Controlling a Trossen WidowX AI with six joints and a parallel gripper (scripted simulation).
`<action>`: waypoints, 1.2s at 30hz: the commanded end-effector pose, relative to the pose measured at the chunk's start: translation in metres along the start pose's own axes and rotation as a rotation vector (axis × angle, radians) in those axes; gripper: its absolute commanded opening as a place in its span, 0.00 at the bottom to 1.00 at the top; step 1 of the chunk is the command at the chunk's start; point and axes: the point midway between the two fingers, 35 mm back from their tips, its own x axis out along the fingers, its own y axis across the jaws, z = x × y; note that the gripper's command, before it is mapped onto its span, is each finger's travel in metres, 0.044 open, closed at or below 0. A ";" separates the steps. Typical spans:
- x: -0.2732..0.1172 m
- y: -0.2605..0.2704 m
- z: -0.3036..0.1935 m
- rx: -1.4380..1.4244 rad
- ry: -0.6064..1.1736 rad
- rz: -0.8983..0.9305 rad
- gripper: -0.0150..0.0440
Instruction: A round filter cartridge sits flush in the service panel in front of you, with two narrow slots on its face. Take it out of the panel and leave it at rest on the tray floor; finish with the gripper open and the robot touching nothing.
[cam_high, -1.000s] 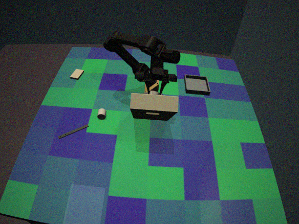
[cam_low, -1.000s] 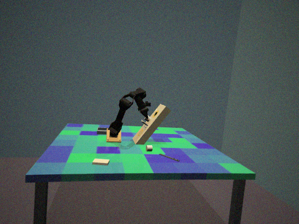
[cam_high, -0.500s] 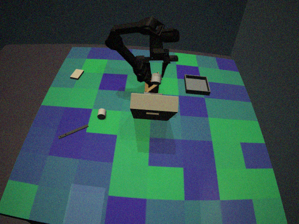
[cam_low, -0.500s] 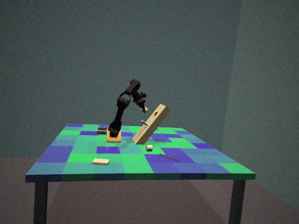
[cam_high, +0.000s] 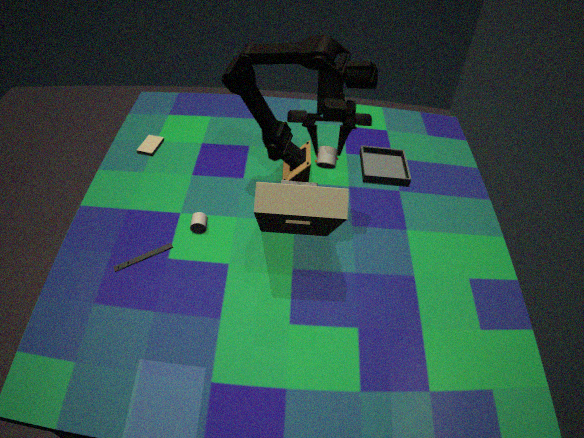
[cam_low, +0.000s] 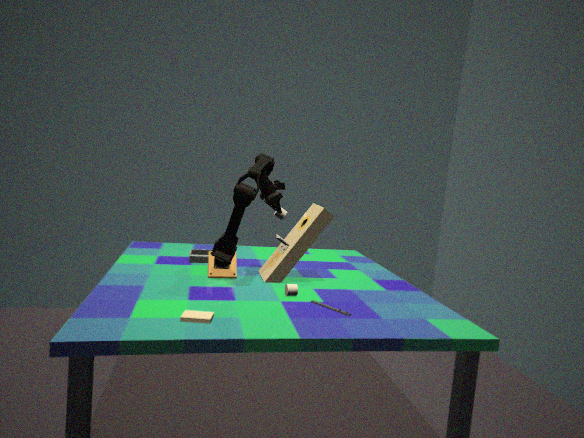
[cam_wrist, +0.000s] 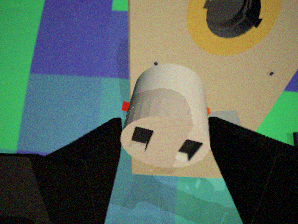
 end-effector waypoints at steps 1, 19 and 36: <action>0.002 0.018 0.002 0.014 0.010 -0.013 0.25; -0.007 0.094 -0.032 -0.325 0.086 0.177 0.25; -0.043 0.191 -0.091 -0.887 0.046 0.551 0.25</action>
